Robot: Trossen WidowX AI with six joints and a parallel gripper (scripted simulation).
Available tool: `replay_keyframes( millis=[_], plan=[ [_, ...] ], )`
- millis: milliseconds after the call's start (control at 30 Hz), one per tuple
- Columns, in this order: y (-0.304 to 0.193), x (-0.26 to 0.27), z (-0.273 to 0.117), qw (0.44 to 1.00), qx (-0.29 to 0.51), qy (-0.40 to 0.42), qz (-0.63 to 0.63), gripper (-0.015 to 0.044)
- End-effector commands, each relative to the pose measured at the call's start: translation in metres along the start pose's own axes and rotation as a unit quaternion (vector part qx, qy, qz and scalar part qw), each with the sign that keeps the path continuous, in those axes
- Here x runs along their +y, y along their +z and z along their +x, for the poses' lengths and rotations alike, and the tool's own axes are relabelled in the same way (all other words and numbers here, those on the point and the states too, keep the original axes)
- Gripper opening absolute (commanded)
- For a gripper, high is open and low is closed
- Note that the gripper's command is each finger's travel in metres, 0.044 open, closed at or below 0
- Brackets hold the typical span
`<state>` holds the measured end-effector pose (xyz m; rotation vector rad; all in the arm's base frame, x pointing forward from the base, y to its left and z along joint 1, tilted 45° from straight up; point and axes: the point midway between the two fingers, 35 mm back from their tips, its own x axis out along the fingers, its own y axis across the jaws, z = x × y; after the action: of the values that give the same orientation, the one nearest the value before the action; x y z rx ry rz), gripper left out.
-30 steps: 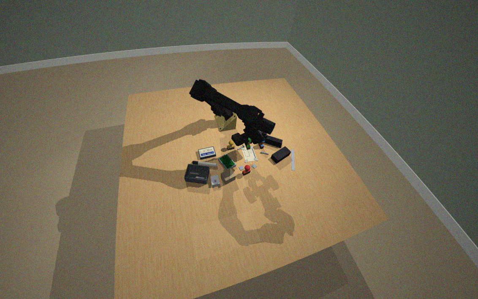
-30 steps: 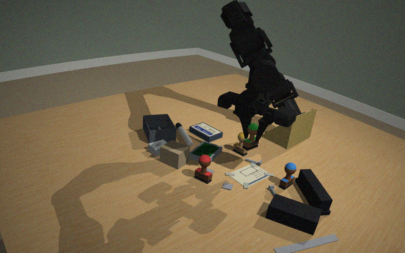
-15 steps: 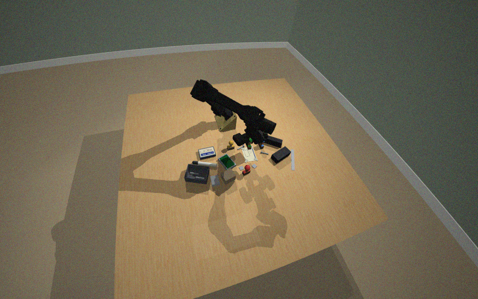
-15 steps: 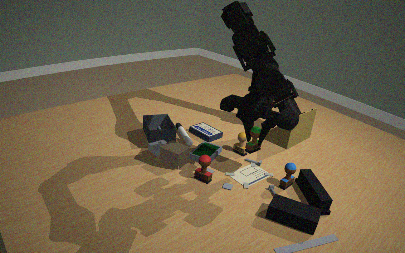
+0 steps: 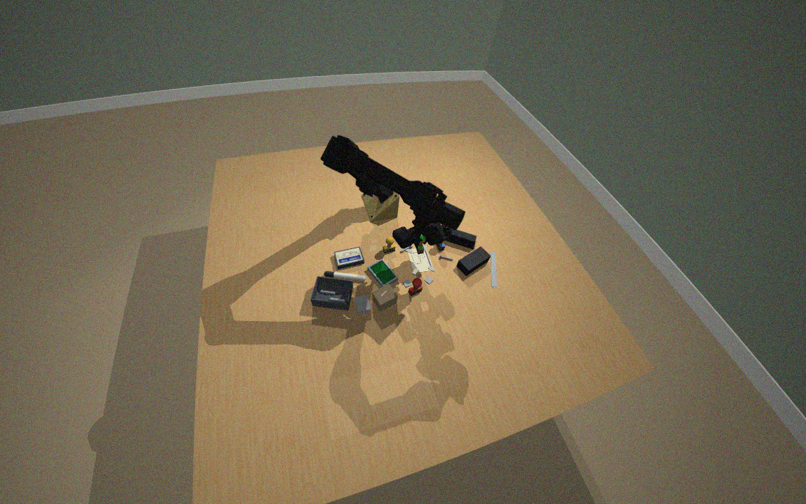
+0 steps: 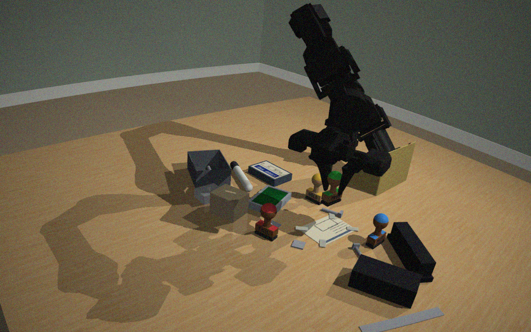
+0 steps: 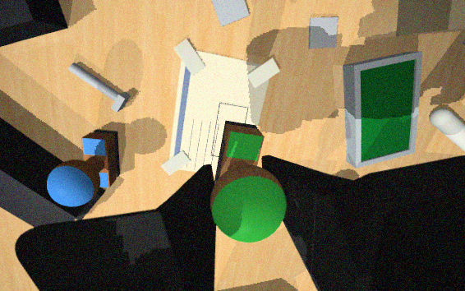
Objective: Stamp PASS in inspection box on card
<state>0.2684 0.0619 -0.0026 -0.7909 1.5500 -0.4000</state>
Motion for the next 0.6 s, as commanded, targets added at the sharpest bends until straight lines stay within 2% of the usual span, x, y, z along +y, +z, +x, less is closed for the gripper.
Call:
replay_keyframes(
  millis=[0, 567],
  plan=[
    [-0.001, 0.0, 0.005, 1.0, 0.002, -0.002, -0.004, 0.0],
    [-0.001, -0.001, 0.016, 1.0, 0.001, -0.002, -0.004, 0.0]
  ],
)
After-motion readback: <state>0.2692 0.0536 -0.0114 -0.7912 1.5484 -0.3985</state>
